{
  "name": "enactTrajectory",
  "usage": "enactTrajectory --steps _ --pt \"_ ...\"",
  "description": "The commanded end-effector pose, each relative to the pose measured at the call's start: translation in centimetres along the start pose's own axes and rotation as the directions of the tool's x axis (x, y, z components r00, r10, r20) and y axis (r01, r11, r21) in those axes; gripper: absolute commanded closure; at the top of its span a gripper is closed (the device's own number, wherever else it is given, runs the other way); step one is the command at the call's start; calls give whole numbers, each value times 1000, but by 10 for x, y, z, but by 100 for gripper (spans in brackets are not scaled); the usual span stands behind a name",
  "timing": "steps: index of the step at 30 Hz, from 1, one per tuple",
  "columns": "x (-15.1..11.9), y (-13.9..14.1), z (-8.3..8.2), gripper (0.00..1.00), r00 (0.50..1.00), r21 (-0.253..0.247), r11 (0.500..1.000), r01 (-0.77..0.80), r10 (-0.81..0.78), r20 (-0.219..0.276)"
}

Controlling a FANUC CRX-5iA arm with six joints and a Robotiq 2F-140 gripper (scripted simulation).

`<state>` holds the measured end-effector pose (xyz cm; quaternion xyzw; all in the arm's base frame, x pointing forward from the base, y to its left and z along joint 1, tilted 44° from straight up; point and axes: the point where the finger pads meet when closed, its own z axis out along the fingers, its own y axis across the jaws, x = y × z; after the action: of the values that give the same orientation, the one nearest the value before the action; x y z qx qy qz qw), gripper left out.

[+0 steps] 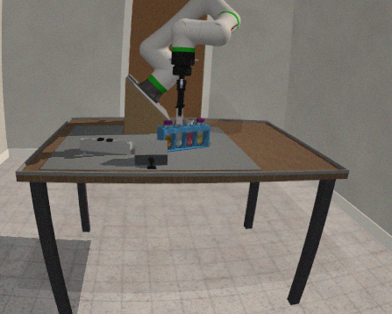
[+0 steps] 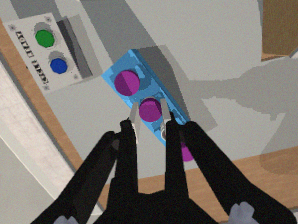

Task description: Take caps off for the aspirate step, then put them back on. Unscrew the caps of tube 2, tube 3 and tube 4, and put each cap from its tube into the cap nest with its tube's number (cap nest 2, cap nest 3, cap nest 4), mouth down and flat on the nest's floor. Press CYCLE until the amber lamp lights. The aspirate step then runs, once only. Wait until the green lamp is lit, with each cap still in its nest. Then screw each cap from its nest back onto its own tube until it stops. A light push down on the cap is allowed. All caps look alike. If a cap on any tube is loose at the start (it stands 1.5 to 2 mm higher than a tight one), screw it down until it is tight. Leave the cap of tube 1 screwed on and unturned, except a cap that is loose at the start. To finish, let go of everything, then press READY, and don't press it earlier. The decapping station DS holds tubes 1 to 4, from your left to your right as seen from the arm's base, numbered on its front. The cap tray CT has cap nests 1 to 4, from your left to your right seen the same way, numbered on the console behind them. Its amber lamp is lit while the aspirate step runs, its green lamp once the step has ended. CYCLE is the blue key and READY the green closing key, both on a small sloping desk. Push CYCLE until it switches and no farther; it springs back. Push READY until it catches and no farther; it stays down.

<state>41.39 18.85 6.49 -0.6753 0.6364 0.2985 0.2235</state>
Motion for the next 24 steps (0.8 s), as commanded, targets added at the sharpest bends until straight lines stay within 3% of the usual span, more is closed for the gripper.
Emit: enactTrajectory --steps 1,11,16,20,22,24 --pt "0 0 0 100 1000 0 1000 0 0 0" --pt "0 0 0 100 1000 0 1000 0 0 0" --pt "0 0 0 100 969 0 969 247 -247 0" --pt "0 0 0 100 901 0 901 435 -435 0" --pt "0 0 0 100 901 0 901 435 -435 0" --pt "0 0 0 100 853 0 853 523 -523 0"
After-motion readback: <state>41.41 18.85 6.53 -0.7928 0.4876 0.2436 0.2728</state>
